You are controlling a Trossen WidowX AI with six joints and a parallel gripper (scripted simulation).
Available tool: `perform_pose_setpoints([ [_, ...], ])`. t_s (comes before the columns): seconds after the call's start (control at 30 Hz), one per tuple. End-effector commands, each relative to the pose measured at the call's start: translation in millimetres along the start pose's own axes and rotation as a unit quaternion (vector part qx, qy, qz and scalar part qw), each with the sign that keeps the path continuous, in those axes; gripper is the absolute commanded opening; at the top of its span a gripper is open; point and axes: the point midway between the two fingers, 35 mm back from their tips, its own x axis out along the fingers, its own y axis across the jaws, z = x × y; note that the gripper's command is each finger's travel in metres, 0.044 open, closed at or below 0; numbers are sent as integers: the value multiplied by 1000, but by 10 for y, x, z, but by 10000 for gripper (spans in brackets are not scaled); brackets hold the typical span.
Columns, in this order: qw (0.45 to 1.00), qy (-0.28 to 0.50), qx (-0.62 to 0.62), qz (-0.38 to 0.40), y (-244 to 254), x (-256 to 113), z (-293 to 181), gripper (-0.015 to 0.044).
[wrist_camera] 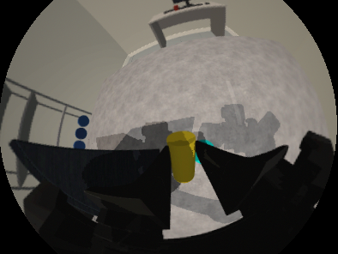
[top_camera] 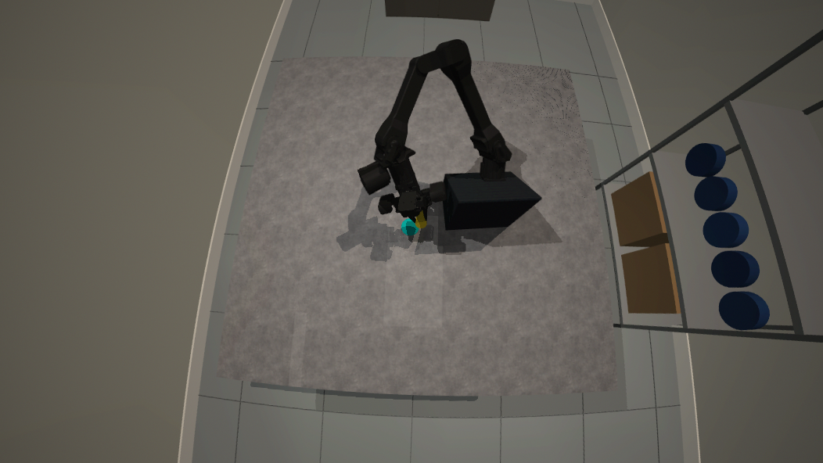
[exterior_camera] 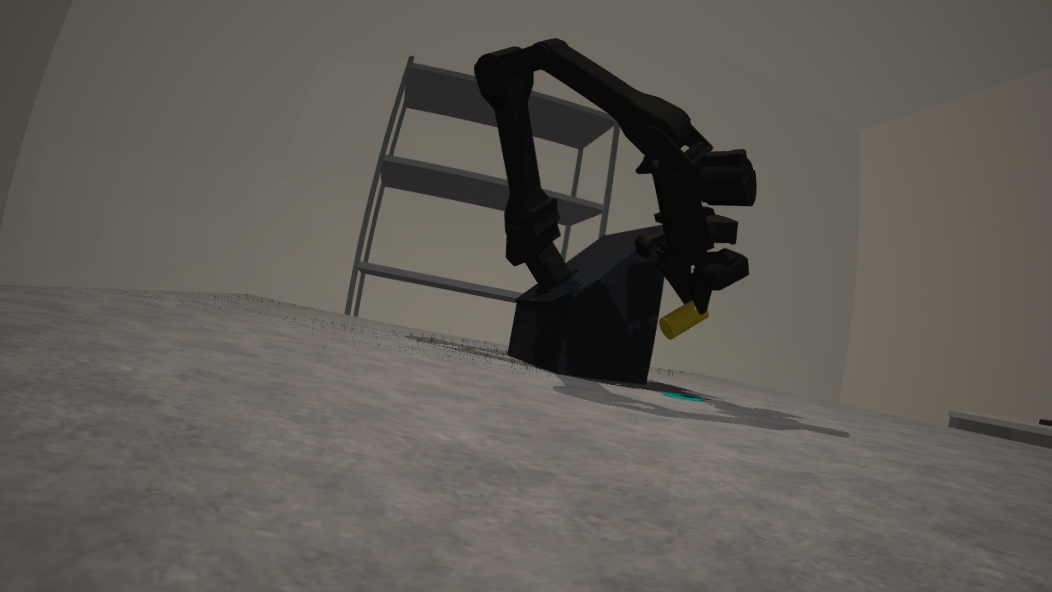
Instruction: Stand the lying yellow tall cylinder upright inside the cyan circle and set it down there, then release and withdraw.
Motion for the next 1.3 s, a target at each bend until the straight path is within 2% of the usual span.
perform_pose_setpoints([
  [0.0,1000,-19,-4,0,1,-13,-4,105],
  [1.27,986,-160,-35,-4,-10,-53,-22,105],
])
